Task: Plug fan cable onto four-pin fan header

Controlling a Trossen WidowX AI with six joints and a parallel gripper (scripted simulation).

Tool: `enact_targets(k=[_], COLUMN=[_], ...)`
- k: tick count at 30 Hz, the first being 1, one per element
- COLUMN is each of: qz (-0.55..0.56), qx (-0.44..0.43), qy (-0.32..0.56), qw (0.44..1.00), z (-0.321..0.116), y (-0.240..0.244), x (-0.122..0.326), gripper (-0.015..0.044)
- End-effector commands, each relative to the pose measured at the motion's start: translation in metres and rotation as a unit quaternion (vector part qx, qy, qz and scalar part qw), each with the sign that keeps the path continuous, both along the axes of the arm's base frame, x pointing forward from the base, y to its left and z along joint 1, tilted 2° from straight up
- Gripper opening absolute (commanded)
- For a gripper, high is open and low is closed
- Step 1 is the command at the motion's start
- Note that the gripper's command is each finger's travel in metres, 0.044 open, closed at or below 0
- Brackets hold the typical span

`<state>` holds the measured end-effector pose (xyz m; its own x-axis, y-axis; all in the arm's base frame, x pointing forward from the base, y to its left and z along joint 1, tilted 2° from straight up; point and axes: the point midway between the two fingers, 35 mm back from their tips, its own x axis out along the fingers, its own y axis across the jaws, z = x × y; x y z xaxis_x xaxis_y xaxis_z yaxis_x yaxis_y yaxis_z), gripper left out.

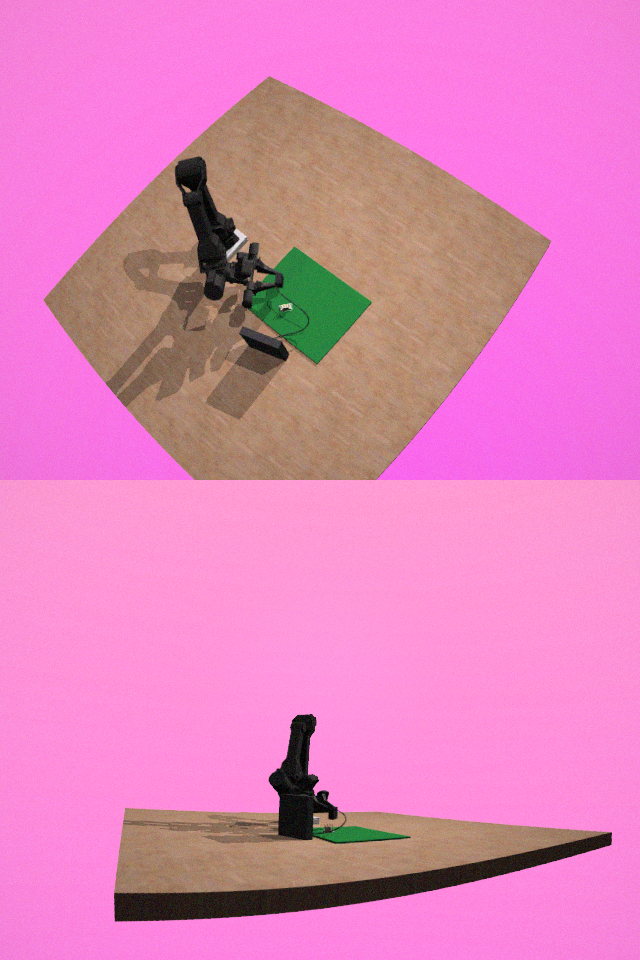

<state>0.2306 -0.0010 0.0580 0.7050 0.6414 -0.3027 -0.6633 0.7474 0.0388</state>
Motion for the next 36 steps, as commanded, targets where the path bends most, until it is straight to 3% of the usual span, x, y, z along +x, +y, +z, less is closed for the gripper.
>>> enact_targets(k=[1, 9, 36], qz=[0.000, -0.002, -0.001], qx=[0.004, 0.012, 0.009], qy=[-0.022, -0.067, -0.057], qw=[1.000, 0.998, 0.998], z=[0.002, 0.007, 0.015], y=[0.001, 0.001, 0.001], x=[-0.005, -0.013, -0.011], gripper=[0.0000, 0.0000, 0.0000])
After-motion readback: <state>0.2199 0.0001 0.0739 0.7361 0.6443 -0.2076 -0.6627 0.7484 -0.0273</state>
